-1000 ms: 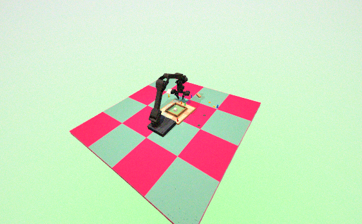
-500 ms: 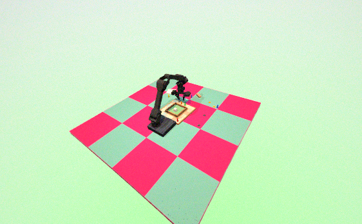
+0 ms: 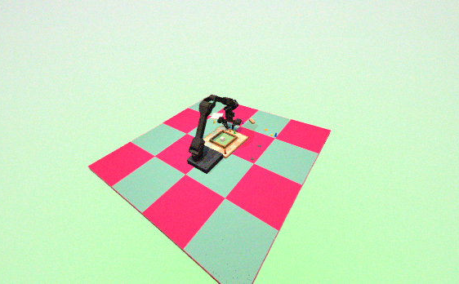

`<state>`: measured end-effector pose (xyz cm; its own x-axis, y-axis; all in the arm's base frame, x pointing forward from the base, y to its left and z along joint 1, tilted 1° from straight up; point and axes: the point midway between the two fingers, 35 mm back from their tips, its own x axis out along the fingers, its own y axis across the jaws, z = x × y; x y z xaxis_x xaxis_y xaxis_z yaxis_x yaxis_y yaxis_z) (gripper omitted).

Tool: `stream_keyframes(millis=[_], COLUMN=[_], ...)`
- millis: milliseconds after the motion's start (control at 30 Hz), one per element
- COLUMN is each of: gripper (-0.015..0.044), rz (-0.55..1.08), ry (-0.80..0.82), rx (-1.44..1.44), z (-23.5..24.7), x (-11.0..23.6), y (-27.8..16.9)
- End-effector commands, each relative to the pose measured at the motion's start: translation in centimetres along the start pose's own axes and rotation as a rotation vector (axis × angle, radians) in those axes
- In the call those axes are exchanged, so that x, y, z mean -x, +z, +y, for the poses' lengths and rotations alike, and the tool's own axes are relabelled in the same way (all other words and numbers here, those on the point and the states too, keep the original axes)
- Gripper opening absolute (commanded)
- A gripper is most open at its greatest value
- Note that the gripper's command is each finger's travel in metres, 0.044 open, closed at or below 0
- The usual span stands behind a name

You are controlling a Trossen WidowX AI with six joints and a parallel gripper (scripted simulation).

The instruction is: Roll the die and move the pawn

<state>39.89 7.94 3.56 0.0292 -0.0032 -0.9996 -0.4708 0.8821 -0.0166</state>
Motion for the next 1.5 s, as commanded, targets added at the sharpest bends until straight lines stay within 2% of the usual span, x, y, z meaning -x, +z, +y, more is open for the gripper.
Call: stream_keyframes(millis=[0,133,333,533,700,1367,1467], gripper=[0.02,0.02,0.0043,0.0003,0.0,0.0,0.0], rz=[0.008,0.008,0.008,0.008,0.008,0.008,0.008], ry=[0.005,0.005,0.005,0.005,0.005,0.005,0.005], rx=[0.004,0.004,0.004,0.004,0.004,0.004,0.004], z=[0.1,0.2,0.2,0.2,0.1,0.1,0.1], x=[-1.0,-1.4,-1.4,-1.4,-1.0,10.4,11.3], y=[-0.3,-0.3,-0.3,-0.3,-0.2,-0.4,-0.6])
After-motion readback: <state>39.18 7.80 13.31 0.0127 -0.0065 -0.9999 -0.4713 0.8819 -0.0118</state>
